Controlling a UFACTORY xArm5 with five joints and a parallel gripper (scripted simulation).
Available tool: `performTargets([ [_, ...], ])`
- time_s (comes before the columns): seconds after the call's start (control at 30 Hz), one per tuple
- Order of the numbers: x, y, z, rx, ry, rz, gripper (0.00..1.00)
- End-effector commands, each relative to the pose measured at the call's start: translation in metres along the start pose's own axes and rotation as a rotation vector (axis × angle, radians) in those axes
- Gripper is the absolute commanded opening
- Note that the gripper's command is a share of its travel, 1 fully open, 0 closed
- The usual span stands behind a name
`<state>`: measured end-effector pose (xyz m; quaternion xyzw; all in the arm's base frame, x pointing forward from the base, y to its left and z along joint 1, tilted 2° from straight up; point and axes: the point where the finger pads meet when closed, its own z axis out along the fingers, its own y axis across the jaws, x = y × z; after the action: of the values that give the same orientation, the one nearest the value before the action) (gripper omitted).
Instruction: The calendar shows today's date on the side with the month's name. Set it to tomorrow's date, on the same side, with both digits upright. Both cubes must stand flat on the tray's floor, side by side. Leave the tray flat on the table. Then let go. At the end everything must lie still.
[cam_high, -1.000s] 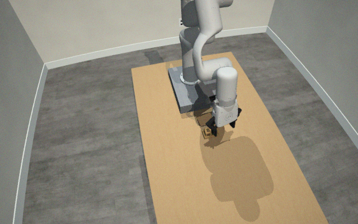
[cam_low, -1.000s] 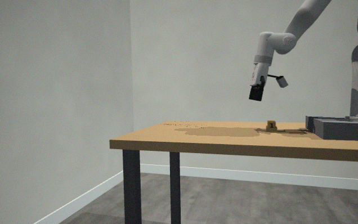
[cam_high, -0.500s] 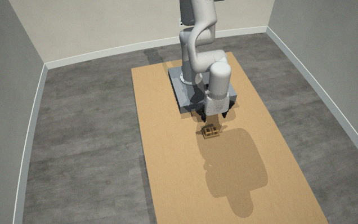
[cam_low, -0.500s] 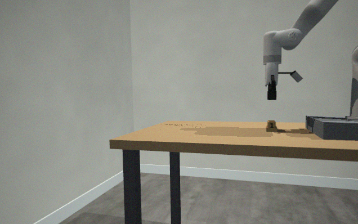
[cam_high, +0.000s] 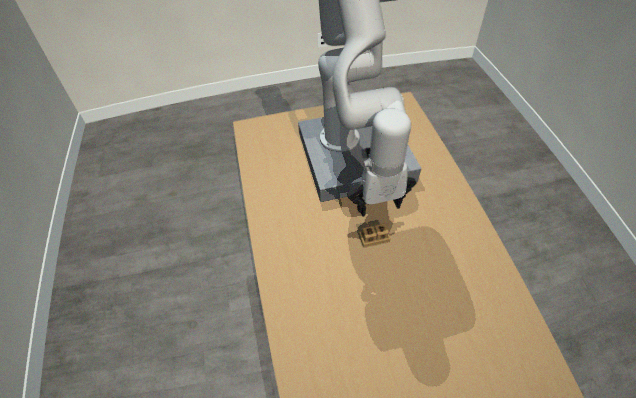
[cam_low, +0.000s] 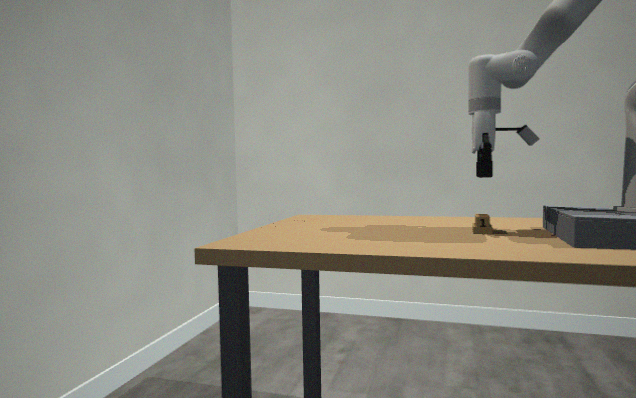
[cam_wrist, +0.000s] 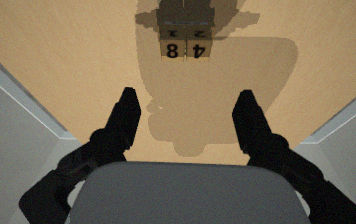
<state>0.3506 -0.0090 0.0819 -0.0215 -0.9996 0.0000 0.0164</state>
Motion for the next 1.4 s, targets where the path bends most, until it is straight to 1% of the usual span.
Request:
performTargets([
  [0.0,0.007,0.017,0.002,0.002,-0.002,-0.154,1.00],
  [0.1,0.012,0.026,0.004,0.003,-0.002,-0.241,1.00],
  [0.2,0.012,0.026,0.004,0.003,-0.002,-0.244,1.00],
  [0.23,0.018,0.037,0.006,0.004,-0.001,-0.348,1.00],
  [0.27,0.020,0.040,0.006,0.004,-0.001,-0.382,1.00],
  [0.5,0.032,0.059,0.010,0.006,0.001,-0.579,1.00],
  [0.7,0.047,0.078,0.015,0.008,0.003,-0.793,1.00],
  [0.8,0.048,0.078,0.015,0.008,0.003,-0.797,1.00],
  [0.83,0.054,0.086,0.017,0.009,0.003,-0.886,1.00],
  [0.87,0.057,0.089,0.018,0.009,0.004,-0.932,1.00],
  [0.93,0.059,0.091,0.018,0.010,0.004,-0.957,1.00],
  [1.0,0.065,0.097,0.020,0.010,0.005,-1.037,1.00],
  [1.17,0.067,0.098,0.021,0.011,0.005,-1.051,1.00],
  [1.37,0.067,0.098,0.029,0.011,0.005,-1.052,1.00],
])
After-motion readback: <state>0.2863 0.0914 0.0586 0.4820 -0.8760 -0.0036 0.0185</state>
